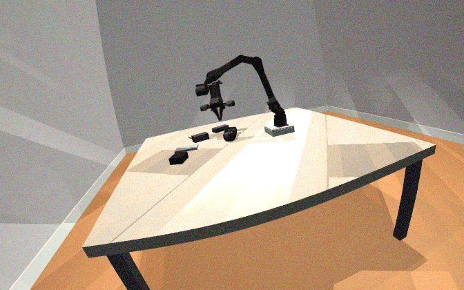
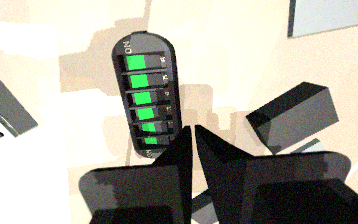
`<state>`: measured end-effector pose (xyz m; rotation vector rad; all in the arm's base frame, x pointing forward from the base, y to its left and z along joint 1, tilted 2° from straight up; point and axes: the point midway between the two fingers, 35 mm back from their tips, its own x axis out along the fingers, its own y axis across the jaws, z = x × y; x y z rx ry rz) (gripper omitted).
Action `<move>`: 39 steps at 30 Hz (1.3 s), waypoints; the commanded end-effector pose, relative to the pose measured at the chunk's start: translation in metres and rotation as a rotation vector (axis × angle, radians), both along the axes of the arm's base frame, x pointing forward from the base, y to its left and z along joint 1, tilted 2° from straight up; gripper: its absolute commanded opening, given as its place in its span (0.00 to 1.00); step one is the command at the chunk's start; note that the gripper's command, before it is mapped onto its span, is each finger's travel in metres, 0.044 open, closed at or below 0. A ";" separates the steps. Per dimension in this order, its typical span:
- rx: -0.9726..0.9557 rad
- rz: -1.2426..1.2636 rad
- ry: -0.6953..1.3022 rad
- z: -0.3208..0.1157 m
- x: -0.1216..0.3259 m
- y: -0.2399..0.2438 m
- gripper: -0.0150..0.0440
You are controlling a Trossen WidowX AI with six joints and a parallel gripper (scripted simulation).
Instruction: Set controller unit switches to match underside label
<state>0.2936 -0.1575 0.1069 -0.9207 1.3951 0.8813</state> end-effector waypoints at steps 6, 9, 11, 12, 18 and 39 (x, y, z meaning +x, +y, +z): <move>0.000 0.000 0.000 0.000 0.000 0.000 0.61; 0.000 0.000 0.000 0.000 0.000 0.000 0.74; 0.000 0.000 0.000 0.000 0.000 0.000 0.83; 0.000 0.000 0.000 0.000 0.000 0.000 0.88; 0.002 0.000 0.005 -0.001 0.000 -0.001 0.96; 0.120 -0.004 0.265 -0.050 -0.007 -0.053 0.25</move>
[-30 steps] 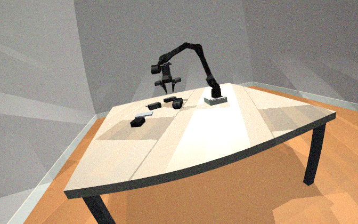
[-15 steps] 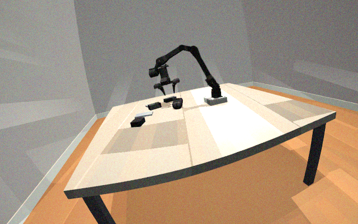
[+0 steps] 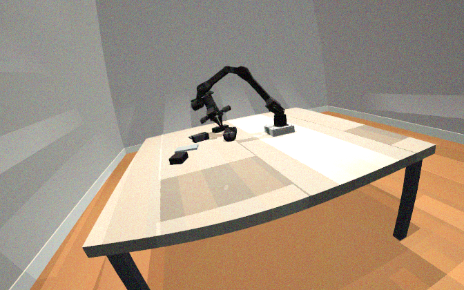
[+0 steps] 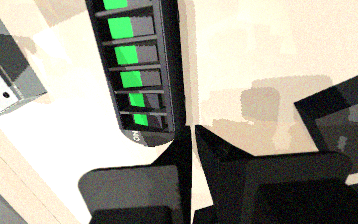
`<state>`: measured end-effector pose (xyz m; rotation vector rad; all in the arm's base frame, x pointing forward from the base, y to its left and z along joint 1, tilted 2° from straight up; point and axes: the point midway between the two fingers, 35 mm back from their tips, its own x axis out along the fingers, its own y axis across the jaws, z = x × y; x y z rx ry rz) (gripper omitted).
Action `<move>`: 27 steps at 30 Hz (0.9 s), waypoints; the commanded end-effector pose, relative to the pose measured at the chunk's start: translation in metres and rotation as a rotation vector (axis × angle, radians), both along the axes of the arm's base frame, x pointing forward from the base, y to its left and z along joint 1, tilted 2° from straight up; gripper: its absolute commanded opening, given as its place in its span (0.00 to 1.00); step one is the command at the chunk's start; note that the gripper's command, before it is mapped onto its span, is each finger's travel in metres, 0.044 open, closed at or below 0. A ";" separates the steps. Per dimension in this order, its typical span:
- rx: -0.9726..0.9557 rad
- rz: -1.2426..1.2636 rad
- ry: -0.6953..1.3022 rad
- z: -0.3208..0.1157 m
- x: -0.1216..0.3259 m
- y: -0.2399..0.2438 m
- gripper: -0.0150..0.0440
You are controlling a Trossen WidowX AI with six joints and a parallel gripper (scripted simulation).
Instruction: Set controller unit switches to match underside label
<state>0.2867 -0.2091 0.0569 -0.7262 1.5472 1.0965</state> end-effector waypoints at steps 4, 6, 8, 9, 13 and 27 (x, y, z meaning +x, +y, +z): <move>0.000 0.005 0.003 0.000 0.000 -0.001 0.25; 0.000 0.005 0.003 0.000 0.000 -0.001 0.25; 0.000 0.005 0.003 -0.002 0.000 -0.002 0.25; 0.000 0.005 0.003 -0.004 0.000 -0.002 0.25; -0.001 0.005 0.003 -0.010 0.001 -0.002 0.25; -0.003 0.004 0.004 -0.033 0.002 -0.003 0.25</move>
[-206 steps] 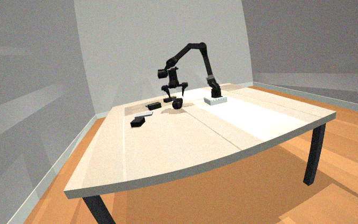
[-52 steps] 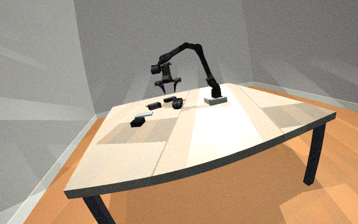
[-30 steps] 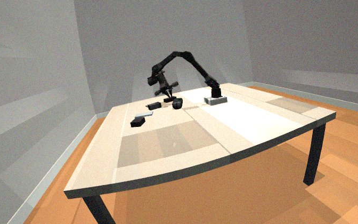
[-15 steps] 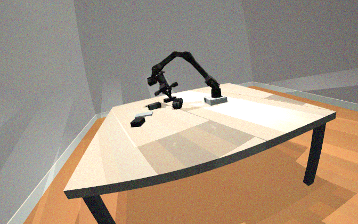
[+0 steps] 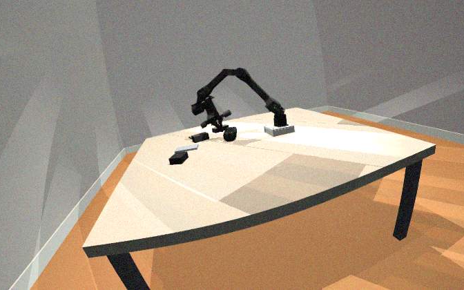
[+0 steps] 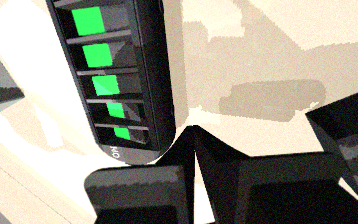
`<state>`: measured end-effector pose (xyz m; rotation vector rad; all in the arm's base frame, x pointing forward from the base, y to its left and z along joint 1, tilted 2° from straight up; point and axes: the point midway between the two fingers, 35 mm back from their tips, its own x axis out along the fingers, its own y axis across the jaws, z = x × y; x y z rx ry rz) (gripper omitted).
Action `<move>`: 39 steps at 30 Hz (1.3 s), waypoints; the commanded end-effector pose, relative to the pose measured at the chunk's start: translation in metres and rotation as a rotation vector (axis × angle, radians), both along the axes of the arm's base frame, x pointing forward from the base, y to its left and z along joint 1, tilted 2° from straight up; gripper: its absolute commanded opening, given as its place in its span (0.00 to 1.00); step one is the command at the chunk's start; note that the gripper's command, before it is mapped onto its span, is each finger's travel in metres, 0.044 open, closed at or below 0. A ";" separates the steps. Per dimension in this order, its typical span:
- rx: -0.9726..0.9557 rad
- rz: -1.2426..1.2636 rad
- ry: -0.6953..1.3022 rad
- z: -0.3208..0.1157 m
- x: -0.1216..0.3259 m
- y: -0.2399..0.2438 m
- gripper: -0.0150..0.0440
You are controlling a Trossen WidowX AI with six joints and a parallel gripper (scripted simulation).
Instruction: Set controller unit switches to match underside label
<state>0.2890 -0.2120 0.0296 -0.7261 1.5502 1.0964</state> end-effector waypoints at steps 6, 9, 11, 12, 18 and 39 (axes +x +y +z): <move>-0.002 0.004 0.002 -0.015 0.000 -0.001 0.25; -0.002 0.004 0.002 -0.020 0.000 -0.001 0.25; -0.003 0.004 0.002 -0.023 0.000 -0.001 0.25; -0.003 0.004 0.003 -0.024 0.000 -0.001 0.25; -0.003 0.004 0.003 -0.024 -0.001 0.000 0.25; -0.003 0.004 0.003 -0.024 -0.009 0.003 0.25</move>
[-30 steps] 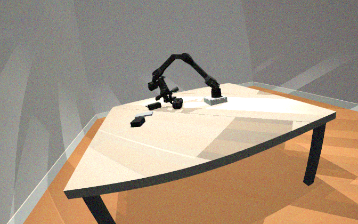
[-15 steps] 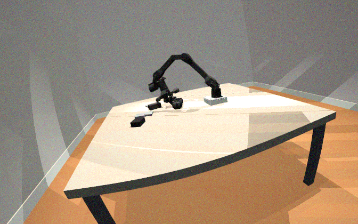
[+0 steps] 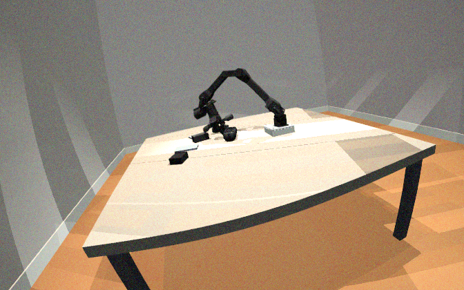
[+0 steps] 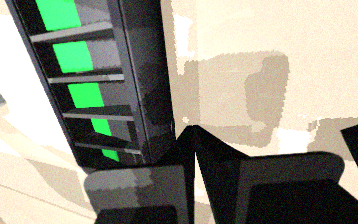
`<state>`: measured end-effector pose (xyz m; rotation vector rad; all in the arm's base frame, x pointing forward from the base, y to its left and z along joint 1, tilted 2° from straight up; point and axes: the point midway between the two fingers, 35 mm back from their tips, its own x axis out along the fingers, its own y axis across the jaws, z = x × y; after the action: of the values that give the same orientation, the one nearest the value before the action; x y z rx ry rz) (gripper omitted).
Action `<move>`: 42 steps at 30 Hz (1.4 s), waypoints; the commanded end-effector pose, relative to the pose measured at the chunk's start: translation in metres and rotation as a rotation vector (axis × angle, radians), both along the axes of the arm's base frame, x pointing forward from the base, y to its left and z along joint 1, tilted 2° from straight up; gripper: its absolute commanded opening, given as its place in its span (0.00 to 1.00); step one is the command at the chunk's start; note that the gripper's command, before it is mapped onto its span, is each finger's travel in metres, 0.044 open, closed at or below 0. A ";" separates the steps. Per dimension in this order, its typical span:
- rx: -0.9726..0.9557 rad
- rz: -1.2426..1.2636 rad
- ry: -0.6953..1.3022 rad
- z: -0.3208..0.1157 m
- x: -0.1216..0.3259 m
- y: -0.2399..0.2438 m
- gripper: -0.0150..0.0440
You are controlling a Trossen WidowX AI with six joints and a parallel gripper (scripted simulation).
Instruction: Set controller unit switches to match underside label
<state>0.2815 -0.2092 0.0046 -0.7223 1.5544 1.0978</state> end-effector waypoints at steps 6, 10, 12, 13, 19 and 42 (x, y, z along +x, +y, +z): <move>-0.003 0.005 -0.002 0.001 -0.004 0.001 0.25; -0.003 0.005 -0.001 0.001 -0.005 0.002 0.25; -0.003 0.005 -0.001 0.001 -0.006 0.002 0.25; -0.003 0.005 -0.001 0.001 -0.006 0.002 0.25; -0.002 0.005 -0.001 0.001 -0.013 0.005 0.25; -0.002 0.005 0.001 0.000 -0.039 0.016 0.25</move>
<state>0.2523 -0.1991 0.0080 -0.7463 1.5489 1.0730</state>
